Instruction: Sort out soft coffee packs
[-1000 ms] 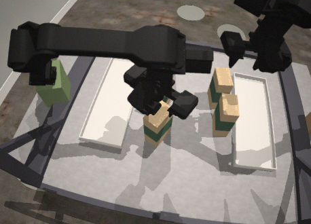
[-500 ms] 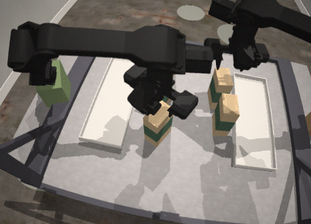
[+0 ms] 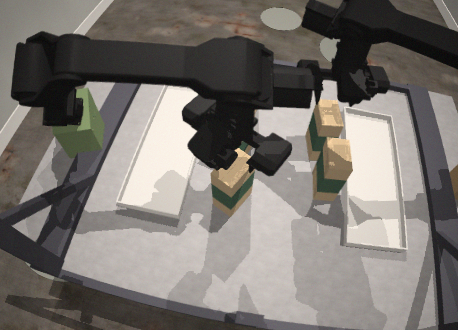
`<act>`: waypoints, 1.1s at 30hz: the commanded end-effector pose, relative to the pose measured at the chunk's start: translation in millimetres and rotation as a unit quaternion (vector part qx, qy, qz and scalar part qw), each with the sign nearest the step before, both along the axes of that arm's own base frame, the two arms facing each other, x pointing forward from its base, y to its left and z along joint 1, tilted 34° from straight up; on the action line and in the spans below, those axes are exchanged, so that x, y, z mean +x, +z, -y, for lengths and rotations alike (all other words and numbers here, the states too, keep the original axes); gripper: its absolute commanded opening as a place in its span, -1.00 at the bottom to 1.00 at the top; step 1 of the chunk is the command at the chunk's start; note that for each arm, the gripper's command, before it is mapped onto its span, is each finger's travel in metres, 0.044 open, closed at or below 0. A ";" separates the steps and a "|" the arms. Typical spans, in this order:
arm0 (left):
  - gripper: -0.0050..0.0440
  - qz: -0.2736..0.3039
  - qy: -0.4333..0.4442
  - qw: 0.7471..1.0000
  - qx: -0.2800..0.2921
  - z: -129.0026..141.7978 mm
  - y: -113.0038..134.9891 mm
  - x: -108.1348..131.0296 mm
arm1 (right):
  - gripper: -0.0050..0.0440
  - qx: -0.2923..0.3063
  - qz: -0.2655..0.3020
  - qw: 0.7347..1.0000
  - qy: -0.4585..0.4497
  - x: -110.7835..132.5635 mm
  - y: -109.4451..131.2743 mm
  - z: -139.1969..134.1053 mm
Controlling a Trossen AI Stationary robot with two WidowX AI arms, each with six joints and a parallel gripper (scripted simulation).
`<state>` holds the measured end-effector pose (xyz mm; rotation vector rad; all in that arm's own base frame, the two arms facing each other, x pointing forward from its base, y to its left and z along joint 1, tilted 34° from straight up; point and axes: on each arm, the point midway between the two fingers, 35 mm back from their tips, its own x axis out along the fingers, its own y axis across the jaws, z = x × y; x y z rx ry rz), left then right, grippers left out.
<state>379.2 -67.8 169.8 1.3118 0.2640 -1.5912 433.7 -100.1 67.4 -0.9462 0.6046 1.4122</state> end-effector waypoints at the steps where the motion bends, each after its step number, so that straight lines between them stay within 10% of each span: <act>1: 0.74 0.013 -0.001 1.000 0.003 -0.8 6.8 1.0 | 0.71 -0.005 0.012 1.000 0.001 2.3 8.1 1.2; 33: 0.74 0.013 -0.001 1.000 0.002 5.7 -4.3 3.4 | 0.71 -0.004 0.012 1.000 0.001 5.6 -10.1 -10.2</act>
